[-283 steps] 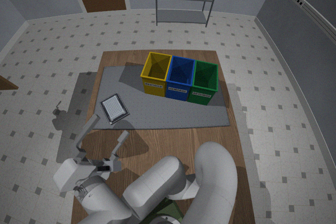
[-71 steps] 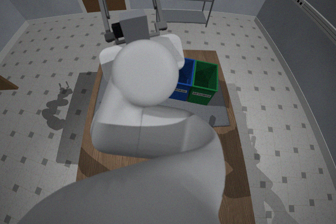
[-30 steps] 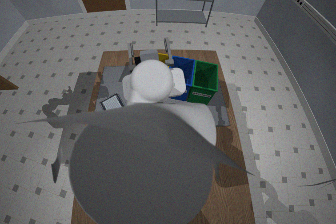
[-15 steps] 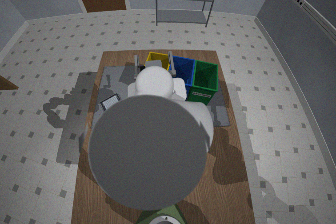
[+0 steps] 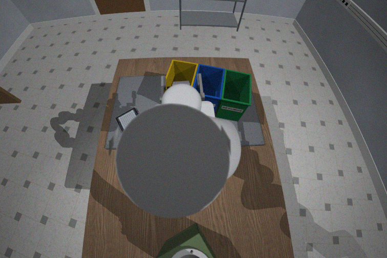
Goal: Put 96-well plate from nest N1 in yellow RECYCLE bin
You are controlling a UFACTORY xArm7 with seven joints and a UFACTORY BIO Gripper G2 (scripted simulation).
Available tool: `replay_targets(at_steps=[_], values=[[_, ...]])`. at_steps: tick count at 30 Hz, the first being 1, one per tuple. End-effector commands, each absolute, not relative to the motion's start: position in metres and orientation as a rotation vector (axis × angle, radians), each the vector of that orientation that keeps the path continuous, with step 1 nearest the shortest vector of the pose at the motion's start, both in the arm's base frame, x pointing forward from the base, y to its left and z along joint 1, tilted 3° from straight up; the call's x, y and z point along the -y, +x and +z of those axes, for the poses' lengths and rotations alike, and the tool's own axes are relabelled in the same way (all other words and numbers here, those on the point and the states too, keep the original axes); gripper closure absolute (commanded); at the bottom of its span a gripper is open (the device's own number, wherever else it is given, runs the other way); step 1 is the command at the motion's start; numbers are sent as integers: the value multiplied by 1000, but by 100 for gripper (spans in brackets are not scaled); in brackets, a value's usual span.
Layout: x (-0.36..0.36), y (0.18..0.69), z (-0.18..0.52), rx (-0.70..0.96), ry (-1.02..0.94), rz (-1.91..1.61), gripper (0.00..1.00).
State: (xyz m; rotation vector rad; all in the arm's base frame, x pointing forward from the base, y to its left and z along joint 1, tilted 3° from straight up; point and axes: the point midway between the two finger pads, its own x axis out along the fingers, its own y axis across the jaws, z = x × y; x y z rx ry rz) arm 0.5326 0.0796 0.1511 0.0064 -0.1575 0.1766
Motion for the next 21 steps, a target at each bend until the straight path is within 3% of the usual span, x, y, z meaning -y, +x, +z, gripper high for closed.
replay_targets(at_steps=[1, 21], values=[[-76, 531, 134, 73, 21, 145, 63], [-69, 523, 98, 42, 25, 134, 63]])
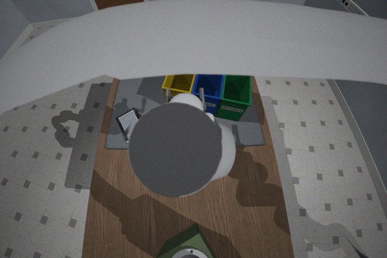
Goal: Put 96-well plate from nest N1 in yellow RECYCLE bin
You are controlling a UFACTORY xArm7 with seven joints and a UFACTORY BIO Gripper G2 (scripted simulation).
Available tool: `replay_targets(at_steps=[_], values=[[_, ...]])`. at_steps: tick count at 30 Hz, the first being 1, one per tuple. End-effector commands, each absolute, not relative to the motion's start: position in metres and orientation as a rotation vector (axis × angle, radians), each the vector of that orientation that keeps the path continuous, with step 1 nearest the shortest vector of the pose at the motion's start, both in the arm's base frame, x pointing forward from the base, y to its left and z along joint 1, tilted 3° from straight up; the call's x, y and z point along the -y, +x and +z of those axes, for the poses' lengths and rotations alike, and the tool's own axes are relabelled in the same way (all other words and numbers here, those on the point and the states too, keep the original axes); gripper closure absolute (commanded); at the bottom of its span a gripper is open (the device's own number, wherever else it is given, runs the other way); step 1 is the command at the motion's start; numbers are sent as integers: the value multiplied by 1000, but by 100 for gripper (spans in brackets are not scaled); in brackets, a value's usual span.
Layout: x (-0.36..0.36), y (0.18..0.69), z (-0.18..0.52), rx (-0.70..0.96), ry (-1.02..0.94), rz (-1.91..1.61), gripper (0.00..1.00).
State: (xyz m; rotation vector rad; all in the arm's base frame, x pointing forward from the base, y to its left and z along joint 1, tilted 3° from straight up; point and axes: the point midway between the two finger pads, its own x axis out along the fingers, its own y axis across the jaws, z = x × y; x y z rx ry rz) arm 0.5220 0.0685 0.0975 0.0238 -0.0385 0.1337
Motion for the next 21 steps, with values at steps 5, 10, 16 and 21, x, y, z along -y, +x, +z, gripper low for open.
replay_targets(at_steps=[5, 10, 16, 21], values=[[-68, 523, 98, 42, 25, 134, 63], [-93, 521, 93, 44, 21, 300, 63], [-122, 519, 87, 46, 17, 500, 63], [-137, 518, 84, 47, 14, 600, 63]])
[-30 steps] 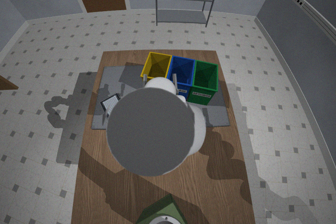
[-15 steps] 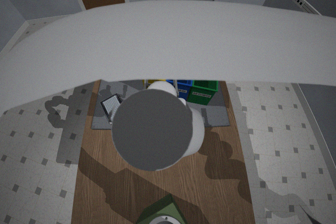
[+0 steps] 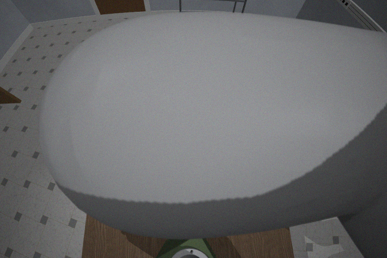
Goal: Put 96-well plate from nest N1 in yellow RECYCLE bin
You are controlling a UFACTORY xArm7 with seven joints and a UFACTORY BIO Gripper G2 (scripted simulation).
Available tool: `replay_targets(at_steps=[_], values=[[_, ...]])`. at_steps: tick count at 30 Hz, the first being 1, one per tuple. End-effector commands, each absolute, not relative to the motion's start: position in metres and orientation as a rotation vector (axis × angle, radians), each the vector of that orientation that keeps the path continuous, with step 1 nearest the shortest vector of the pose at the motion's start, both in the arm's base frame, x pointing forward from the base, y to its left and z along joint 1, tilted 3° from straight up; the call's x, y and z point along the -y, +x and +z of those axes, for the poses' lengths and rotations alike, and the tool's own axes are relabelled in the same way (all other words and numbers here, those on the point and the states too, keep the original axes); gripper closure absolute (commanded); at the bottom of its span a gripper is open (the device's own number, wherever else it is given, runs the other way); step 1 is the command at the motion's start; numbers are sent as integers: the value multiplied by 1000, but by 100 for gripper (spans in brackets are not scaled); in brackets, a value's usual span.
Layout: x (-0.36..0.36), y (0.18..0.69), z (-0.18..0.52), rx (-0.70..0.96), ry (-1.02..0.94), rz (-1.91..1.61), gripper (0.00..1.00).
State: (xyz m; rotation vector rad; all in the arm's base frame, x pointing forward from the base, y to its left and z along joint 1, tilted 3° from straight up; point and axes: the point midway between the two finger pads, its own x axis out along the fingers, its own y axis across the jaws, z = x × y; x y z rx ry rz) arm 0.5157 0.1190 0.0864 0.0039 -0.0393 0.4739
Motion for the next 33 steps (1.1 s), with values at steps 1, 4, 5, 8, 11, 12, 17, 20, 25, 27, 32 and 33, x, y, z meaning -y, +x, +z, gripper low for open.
replay_targets(at_steps=[1, 4, 5, 8, 11, 12, 17, 20, 25, 27, 32, 33], values=[[-142, 518, 83, 48, 13, 634, 63], [-156, 517, 80, 48, 12, 696, 63], [-161, 516, 79, 48, 12, 696, 63], [-176, 515, 76, 48, 12, 696, 63], [-191, 514, 73, 48, 12, 696, 63], [-196, 514, 72, 48, 12, 696, 63], [-210, 513, 69, 48, 13, 696, 63], [-225, 511, 67, 48, 13, 696, 63], [-250, 510, 62, 48, 13, 696, 63], [-259, 509, 60, 48, 13, 696, 63], [-274, 508, 57, 48, 13, 696, 63], [-279, 507, 56, 48, 13, 696, 63]])
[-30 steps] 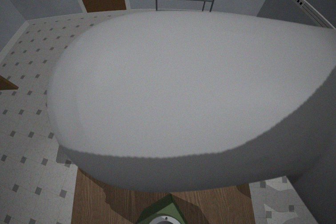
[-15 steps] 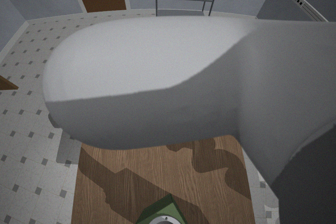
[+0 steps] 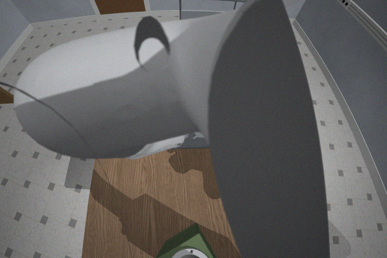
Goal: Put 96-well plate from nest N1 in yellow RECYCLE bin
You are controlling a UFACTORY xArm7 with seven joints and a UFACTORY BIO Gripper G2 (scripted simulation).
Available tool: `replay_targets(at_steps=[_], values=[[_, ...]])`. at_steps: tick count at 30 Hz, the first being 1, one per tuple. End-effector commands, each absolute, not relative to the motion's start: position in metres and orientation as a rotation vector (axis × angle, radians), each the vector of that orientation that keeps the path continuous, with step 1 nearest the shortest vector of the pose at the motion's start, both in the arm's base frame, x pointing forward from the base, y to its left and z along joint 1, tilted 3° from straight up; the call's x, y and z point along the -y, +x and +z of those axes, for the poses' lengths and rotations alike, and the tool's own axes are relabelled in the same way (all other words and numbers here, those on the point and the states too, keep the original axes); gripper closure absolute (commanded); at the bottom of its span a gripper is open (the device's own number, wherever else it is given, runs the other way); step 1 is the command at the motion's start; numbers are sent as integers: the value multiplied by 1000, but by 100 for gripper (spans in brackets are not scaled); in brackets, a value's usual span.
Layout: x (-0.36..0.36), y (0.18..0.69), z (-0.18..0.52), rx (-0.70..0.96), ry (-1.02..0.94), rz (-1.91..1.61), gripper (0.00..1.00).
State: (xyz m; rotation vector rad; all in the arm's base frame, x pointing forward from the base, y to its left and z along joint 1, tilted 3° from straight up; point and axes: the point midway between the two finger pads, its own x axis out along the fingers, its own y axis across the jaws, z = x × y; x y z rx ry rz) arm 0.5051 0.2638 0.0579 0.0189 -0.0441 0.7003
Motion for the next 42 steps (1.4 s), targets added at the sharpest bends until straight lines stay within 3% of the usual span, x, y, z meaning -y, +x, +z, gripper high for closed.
replay_targets(at_steps=[1, 14, 42], values=[[-284, 507, 55, 48, 13, 696, 63], [-346, 503, 42, 49, 14, 696, 63], [-346, 503, 29, 48, 14, 696, 63]])
